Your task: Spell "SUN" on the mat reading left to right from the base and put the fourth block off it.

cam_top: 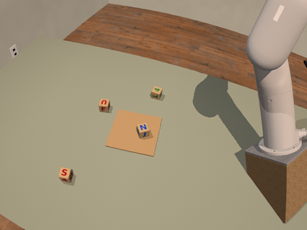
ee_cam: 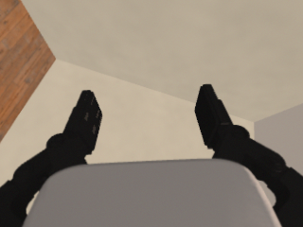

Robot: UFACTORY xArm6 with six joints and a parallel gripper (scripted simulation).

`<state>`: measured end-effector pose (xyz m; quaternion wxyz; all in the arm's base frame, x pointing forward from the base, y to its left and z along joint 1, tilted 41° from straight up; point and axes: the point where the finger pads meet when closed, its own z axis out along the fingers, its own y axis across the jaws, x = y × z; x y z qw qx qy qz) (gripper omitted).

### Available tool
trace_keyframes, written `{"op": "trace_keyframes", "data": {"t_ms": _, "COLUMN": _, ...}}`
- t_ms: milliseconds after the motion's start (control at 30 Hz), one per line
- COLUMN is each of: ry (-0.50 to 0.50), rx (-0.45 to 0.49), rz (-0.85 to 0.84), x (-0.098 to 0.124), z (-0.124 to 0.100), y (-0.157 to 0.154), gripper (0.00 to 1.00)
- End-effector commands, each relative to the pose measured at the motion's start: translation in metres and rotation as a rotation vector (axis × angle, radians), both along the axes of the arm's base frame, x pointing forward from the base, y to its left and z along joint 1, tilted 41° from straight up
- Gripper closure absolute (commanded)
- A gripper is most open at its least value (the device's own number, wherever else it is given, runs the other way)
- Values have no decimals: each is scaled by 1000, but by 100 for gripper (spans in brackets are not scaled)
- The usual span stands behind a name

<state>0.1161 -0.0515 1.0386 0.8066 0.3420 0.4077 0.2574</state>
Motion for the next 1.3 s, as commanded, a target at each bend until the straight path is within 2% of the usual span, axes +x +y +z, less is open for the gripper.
{"op": "trace_keyframes", "data": {"t_ms": 0, "ry": 122, "rx": -51, "rz": -27, "x": 50, "z": -16, "y": -9, "gripper": 0}}
{"op": "trace_keyframes", "data": {"t_ms": 67, "ry": 162, "rx": -68, "rz": -33, "x": 67, "z": -23, "y": -10, "gripper": 0}}
{"op": "trace_keyframes", "data": {"t_ms": 233, "ry": 309, "rx": -140, "rz": -53, "x": 127, "z": -52, "y": -12, "gripper": 0}}
{"op": "trace_keyframes", "data": {"t_ms": 300, "ry": 324, "rx": -148, "rz": -54, "x": 133, "z": -55, "y": -12, "gripper": 0}}
{"op": "trace_keyframes", "data": {"t_ms": 333, "ry": 390, "rx": -184, "rz": -61, "x": 159, "z": -70, "y": -11, "gripper": 0}}
{"op": "trace_keyframes", "data": {"t_ms": 367, "ry": 414, "rx": -198, "rz": -63, "x": 168, "z": -75, "y": -10, "gripper": 0}}
{"op": "trace_keyframes", "data": {"t_ms": 433, "ry": 458, "rx": -225, "rz": -66, "x": 185, "z": -86, "y": -9, "gripper": 0}}
{"op": "trace_keyframes", "data": {"t_ms": 500, "ry": 458, "rx": -225, "rz": -66, "x": 185, "z": -86, "y": -9, "gripper": 0}}
{"op": "trace_keyframes", "data": {"t_ms": 533, "ry": 541, "rx": -278, "rz": -70, "x": 215, "z": -107, "y": -5, "gripper": 0}}
{"op": "trace_keyframes", "data": {"t_ms": 633, "ry": 600, "rx": -318, "rz": -73, "x": 236, "z": -123, "y": -1, "gripper": 0}}
{"op": "trace_keyframes", "data": {"t_ms": 800, "ry": 738, "rx": -422, "rz": -74, "x": 282, "z": -162, "y": 10, "gripper": 0}}
{"op": "trace_keyframes", "data": {"t_ms": 1000, "ry": 890, "rx": -553, "rz": -70, "x": 329, "z": -211, "y": 26, "gripper": 0}}
{"op": "trace_keyframes", "data": {"t_ms": 1067, "ry": 890, "rx": -553, "rz": -70, "x": 329, "z": -211, "y": 26, "gripper": 0}}
{"op": "trace_keyframes", "data": {"t_ms": 1100, "ry": 960, "rx": -621, "rz": -66, "x": 349, "z": -235, "y": 36, "gripper": 0}}
{"op": "trace_keyframes", "data": {"t_ms": 1267, "ry": 1058, "rx": -721, "rz": -59, "x": 375, "z": -270, "y": 50, "gripper": 0}}
